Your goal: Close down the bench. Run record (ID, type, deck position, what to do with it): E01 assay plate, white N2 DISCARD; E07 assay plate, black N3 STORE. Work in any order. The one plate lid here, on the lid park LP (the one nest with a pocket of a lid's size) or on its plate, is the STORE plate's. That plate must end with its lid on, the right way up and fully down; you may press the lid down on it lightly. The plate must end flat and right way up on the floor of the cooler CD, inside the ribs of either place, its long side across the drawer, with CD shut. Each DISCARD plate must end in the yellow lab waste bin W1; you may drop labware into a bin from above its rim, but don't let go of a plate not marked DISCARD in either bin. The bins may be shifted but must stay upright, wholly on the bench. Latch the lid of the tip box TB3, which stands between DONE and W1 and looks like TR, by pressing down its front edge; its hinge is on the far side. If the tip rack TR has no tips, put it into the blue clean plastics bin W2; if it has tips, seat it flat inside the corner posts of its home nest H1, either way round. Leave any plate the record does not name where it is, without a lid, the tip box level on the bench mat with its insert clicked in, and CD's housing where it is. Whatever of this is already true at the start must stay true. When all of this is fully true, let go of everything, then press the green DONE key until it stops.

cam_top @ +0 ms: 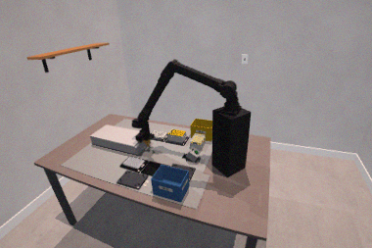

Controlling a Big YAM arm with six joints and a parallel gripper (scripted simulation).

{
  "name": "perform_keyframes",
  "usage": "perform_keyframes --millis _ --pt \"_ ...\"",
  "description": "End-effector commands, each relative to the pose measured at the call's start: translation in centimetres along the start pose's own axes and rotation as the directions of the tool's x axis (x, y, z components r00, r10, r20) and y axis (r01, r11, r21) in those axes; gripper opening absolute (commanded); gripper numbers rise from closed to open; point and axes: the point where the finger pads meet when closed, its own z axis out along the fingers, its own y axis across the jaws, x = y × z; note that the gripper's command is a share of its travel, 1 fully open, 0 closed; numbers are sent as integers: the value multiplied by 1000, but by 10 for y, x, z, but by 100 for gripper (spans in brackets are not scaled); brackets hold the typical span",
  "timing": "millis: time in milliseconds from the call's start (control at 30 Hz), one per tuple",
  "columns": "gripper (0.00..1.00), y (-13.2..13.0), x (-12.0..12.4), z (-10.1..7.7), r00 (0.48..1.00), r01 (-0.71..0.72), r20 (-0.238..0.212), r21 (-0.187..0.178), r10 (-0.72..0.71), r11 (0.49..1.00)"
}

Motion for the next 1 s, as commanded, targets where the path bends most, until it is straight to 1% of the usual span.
perform_keyframes --millis 0,67,133,200,233,300,333,367,433,567,700,767,800,867,933,967 --pt "0 -23 3 -28 1000 -16 5 65 15 998" --pt "0 -20 3 -28 1000 -16 5 65 15 998" --pt "0 -9 3 -16 1000 -15 5 46 15 999" --pt "0 -9 3 -16 1000 -15 5 46 15 999" --pt "0 -2 2 -9 1000 -15 5 35 15 999" --pt "0 -13 3 -26 1000 -16 5 63 15 998" --pt "0 -12 2 -27 1000 -16 5 64 15 998" --pt "0 -10 2 -26 1000 -16 5 63 15 998" --pt "0 -2 2 -19 1000 -15 5 51 15 999" --pt "0 -1 2 -24 1000 -15 5 59 15 998" --pt "0 8 2 -20 1000 -15 5 53 15 998" --pt "0 8 2 -20 1000 -15 5 53 15 998" --pt "0 16 2 -12 1000 -15 5 39 15 999" --pt "0 7 2 -25 1000 -15 5 63 15 998" --pt "0 10 2 -25 1000 -15 5 62 15 998" --pt "0 14 2 -22 1000 -15 5 57 15 998"
